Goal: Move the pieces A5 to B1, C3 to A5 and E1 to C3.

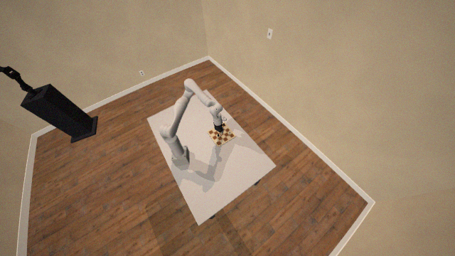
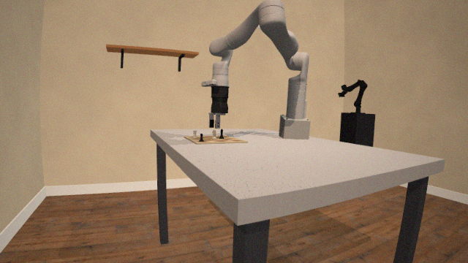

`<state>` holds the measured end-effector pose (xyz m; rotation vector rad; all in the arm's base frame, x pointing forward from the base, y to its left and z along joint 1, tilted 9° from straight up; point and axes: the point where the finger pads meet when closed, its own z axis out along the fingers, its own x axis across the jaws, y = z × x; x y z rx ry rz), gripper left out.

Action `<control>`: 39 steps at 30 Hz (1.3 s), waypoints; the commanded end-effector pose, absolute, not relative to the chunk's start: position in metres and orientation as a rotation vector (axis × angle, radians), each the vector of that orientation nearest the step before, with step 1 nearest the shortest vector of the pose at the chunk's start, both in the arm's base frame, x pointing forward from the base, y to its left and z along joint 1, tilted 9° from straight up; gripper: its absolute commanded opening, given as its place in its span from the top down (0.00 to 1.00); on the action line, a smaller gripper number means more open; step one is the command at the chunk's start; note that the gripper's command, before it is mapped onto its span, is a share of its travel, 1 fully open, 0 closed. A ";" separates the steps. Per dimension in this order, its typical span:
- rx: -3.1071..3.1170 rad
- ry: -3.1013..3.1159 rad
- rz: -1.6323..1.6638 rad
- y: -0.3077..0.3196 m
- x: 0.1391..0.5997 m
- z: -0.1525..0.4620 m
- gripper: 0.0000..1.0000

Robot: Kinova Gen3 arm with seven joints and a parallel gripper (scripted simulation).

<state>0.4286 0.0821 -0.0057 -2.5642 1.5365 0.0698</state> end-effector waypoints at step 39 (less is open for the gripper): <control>-2.563 1.536 0.068 0.087 0.430 -0.039 0.24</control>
